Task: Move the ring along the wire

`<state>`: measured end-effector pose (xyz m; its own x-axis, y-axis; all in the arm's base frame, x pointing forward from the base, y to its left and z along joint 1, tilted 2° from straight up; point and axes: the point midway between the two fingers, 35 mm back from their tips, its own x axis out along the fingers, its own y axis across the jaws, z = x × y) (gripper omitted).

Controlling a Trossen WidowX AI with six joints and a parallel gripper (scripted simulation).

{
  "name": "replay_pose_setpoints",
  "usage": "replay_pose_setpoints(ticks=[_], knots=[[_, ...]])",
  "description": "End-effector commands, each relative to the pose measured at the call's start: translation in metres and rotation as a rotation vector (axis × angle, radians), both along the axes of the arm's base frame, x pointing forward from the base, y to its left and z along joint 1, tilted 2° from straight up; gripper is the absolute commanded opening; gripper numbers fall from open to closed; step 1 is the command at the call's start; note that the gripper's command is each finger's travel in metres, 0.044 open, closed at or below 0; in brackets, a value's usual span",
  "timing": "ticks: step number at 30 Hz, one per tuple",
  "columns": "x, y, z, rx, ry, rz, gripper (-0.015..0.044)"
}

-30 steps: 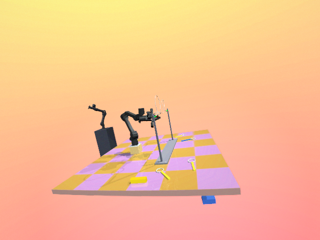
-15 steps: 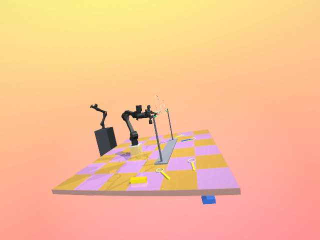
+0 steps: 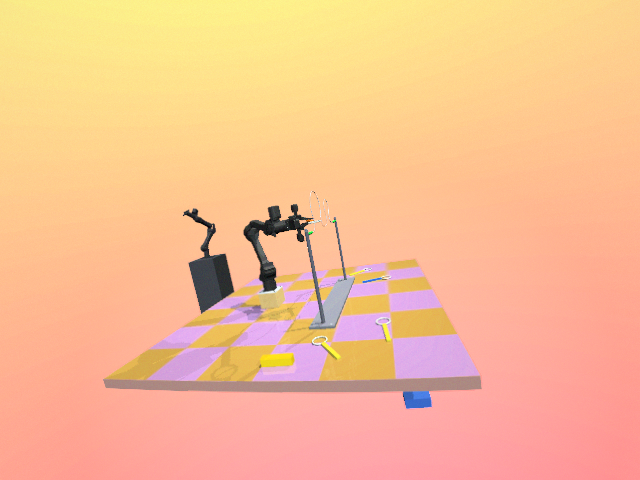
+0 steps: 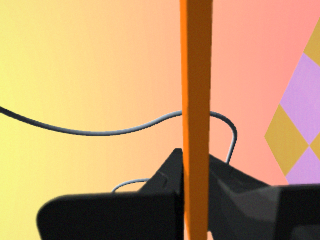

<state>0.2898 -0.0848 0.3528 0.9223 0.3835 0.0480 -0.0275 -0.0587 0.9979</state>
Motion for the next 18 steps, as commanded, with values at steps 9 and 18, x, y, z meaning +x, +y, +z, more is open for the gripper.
replay_pose_setpoints(ticks=[9, 18], knots=[[-0.002, -0.004, 0.034, 0.195, -0.023, 0.012, -0.0150], [-0.003, -0.009, 0.047, 0.269, -0.029, 0.015, -0.0150]])
